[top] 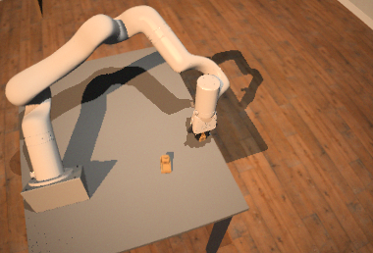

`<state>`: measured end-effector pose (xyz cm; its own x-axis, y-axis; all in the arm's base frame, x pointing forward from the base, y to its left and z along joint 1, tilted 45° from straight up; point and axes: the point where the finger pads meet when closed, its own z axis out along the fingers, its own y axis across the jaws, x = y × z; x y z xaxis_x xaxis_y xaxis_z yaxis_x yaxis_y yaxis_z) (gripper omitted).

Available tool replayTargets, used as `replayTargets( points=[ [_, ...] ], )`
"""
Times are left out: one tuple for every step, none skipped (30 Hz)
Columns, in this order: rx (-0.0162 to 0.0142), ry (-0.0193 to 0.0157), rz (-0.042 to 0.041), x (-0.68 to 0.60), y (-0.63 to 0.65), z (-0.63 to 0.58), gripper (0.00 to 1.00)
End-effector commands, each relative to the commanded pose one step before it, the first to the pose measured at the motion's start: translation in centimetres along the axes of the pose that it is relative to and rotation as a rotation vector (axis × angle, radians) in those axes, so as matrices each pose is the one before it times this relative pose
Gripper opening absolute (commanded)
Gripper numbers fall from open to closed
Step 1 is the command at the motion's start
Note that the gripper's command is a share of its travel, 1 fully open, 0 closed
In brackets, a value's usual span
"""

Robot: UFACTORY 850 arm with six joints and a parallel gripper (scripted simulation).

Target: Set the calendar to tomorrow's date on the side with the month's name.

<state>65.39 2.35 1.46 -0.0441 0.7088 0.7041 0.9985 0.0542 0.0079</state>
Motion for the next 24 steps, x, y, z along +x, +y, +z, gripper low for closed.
replayTargets(
  points=[
    [-0.00059, 0.00017, -0.00035, 0.028, 0.019, -1.733, 0.27],
    [0.00000, 0.00000, 0.00000, 0.000, 0.000, -0.202, 0.27],
    [0.00000, 0.00000, 0.00000, 0.000, 0.000, -0.114, 0.27],
    [0.00000, 0.00000, 0.00000, 0.000, 0.000, -0.046, 0.27],
    [0.00000, 0.00000, 0.00000, 0.000, 0.000, -0.007, 0.27],
    [0.00000, 0.00000, 0.00000, 0.000, 0.000, 0.000, 0.27],
    [0.00000, 0.00000, 0.00000, 0.000, 0.000, 0.000, 0.27],
    [0.00000, 0.00000, 0.00000, 0.000, 0.000, 0.000, 0.27],
    [0.00000, 0.00000, 0.00000, 0.000, 0.000, 0.000, 0.27],
    [0.00000, 0.00000, 0.00000, 0.000, 0.000, 0.000, 0.27],
    [0.00000, 0.00000, 0.00000, 0.000, 0.000, 0.000, 0.27],
    [0.00000, 0.00000, 0.00000, 0.000, 0.000, 0.000, 0.27],
    [0.00000, 0.00000, 0.00000, 0.000, 0.000, 0.000, 0.27],
    [0.00000, 0.00000, 0.00011, 0.000, 0.000, 0.000, 0.27],
    [0.00000, 0.00000, 0.00072, -0.002, -0.003, 0.000, 0.27],
    [-0.00001, 0.00000, 0.00191, -0.005, -0.009, -0.001, 0.27],
    [-0.00002, -0.00001, 0.00361, -0.009, -0.017, -0.002, 0.27],
    [-0.00003, -0.00001, 0.00577, -0.015, -0.026, -0.004, 0.27],
    [-0.00004, -0.00002, 0.00834, -0.022, -0.038, -0.006, 0.27],
    [-0.00006, -0.00002, 0.01127, -0.030, -0.051, -0.008, 0.27],
    [-0.00007, -0.00003, 0.01452, -0.040, -0.066, -0.010, 0.27],
    [-0.00009, -0.00003, 0.01803, -0.050, -0.081, -0.012, 0.27],
    [-0.00011, -0.00003, 0.02177, -0.062, -0.097, -0.015, 0.27],
    [-0.00013, -0.00004, 0.02569, -0.075, -0.113, -0.017, 0.27]
  ],
)
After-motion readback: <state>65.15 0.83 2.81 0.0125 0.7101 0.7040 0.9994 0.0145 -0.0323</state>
